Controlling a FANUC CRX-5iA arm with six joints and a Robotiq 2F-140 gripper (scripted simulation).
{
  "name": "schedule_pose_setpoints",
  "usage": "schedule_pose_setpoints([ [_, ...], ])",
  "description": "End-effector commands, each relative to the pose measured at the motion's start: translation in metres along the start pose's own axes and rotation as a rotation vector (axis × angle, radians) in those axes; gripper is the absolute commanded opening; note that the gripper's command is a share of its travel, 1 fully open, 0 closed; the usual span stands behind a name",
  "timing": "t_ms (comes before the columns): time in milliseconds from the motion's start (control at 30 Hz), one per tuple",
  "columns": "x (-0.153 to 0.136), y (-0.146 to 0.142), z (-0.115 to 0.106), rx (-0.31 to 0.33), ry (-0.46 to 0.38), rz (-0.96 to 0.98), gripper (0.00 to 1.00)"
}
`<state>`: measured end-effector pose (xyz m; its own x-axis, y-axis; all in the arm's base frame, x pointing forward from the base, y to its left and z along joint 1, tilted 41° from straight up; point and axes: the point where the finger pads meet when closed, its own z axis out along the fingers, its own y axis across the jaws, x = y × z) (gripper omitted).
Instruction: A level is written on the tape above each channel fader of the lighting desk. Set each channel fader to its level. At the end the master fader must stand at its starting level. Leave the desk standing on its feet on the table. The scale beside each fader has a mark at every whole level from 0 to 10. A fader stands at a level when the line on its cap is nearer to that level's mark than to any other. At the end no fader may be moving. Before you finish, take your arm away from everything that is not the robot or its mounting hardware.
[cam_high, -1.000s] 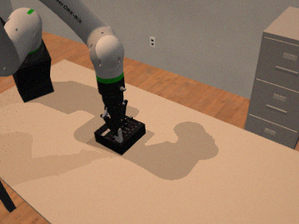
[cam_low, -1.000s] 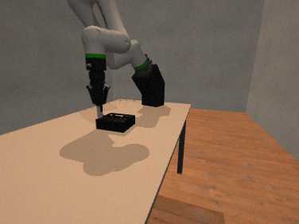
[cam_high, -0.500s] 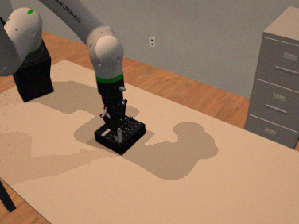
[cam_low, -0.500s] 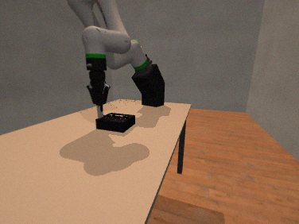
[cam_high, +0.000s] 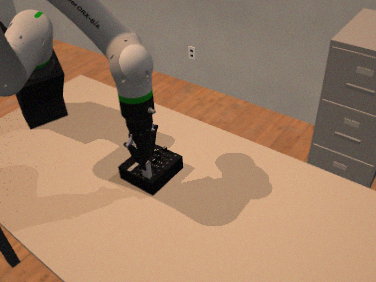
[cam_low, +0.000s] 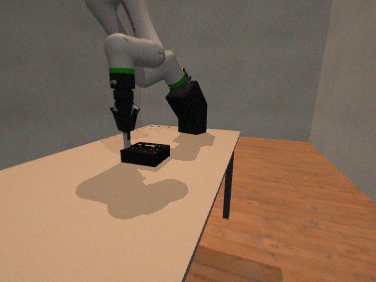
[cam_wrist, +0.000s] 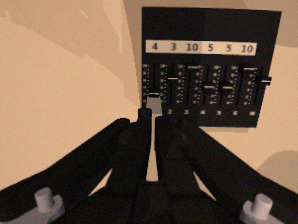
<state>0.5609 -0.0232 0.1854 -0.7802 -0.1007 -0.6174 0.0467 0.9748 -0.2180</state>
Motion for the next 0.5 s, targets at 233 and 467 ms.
schedule_pose_setpoints([
  [233,0.0042,0.0001,-0.0001,0.000,0.000,0.000,0.00],
  [467,0.0050,0.0001,-0.0001,0.000,0.000,0.000,0.00],
])
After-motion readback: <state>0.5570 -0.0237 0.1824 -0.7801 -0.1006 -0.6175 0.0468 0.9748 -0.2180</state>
